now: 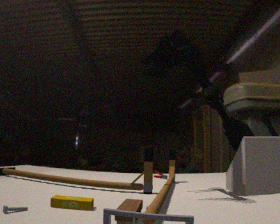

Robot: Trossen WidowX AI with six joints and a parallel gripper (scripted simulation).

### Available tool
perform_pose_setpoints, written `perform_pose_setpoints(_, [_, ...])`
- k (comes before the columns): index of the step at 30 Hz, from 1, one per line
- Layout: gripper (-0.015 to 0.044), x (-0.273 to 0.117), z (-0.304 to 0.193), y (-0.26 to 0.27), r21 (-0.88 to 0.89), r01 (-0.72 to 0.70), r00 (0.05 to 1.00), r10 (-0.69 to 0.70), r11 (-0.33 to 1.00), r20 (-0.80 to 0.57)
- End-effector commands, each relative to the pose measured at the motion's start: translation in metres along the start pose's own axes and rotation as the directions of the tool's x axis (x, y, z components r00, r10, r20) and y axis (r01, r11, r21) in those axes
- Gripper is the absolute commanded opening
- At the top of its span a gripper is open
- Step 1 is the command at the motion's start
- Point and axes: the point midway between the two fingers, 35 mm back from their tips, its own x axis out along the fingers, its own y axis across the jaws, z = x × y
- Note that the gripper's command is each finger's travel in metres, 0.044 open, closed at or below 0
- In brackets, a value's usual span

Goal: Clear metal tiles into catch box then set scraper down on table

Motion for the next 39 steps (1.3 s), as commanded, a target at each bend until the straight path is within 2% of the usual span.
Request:
perform_pose_setpoints(1, [0.0440,0.012,0.002,0.000,0.009,0.002,1.000,-0.002,1.000,-0.028])
perform_pose_setpoints(39, [0.0440,0.139,-0.018,-0.011,0.048,0.085,0.933,-0.063,0.995,-0.353])
